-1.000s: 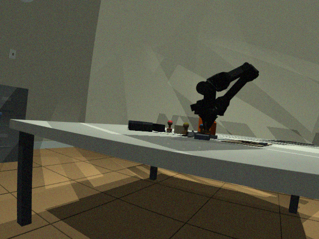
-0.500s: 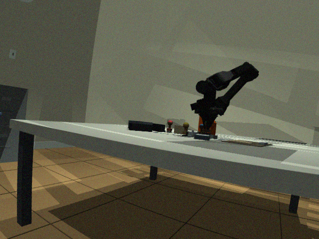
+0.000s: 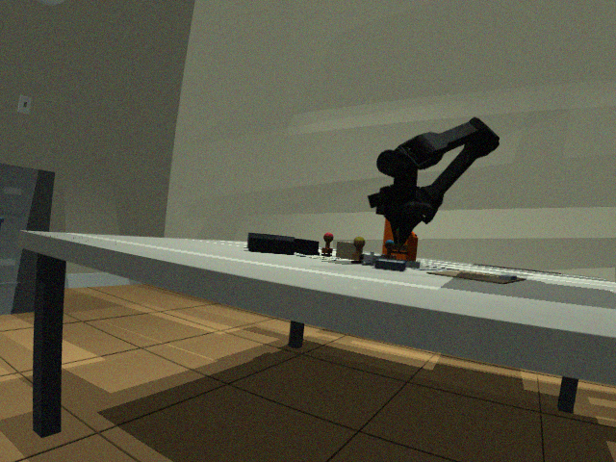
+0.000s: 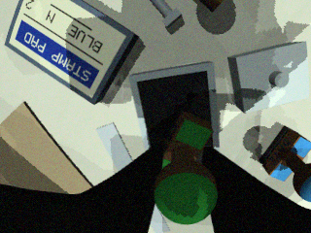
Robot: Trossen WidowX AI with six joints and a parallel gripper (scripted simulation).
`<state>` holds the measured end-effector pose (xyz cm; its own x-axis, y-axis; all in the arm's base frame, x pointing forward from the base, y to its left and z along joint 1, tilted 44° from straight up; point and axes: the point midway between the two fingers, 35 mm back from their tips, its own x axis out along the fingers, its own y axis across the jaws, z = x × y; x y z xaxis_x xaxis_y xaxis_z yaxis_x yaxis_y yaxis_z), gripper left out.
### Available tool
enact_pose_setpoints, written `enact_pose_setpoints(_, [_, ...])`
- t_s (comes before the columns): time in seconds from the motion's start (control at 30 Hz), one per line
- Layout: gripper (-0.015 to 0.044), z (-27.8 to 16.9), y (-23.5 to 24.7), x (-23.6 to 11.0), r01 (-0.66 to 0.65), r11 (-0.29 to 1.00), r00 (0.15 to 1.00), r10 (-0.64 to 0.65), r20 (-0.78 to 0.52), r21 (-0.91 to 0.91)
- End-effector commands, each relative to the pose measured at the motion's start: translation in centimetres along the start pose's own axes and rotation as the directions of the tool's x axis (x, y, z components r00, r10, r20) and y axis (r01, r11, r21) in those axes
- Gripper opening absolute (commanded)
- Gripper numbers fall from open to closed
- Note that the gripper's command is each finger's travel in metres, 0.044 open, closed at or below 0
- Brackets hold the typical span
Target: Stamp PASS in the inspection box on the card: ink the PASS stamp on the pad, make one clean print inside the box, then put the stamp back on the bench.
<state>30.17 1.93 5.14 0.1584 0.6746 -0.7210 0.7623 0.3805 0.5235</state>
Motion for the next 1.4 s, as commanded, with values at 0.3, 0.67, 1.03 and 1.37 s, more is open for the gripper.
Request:
enact_pose_setpoints(0.3, [0.0000,0.1,0.1,-2.3,0.000,1.000,1.000,0.000,0.003,-0.007])
enact_pose_setpoints(0.67, [0.0000,0.0,0.1,-3.8,-0.001,1.000,1.000,0.001,0.002,-0.007])
enact_pose_setpoints(1.03, [0.0000,3.6,-0.8,-4.1,0.005,0.967,1.000,-0.002,0.010,-0.254])
enact_pose_setpoints(1.37, [0.0000,7.4,-2.4,-4.3,0.010,0.868,1.000,-0.003,0.015,-0.497])
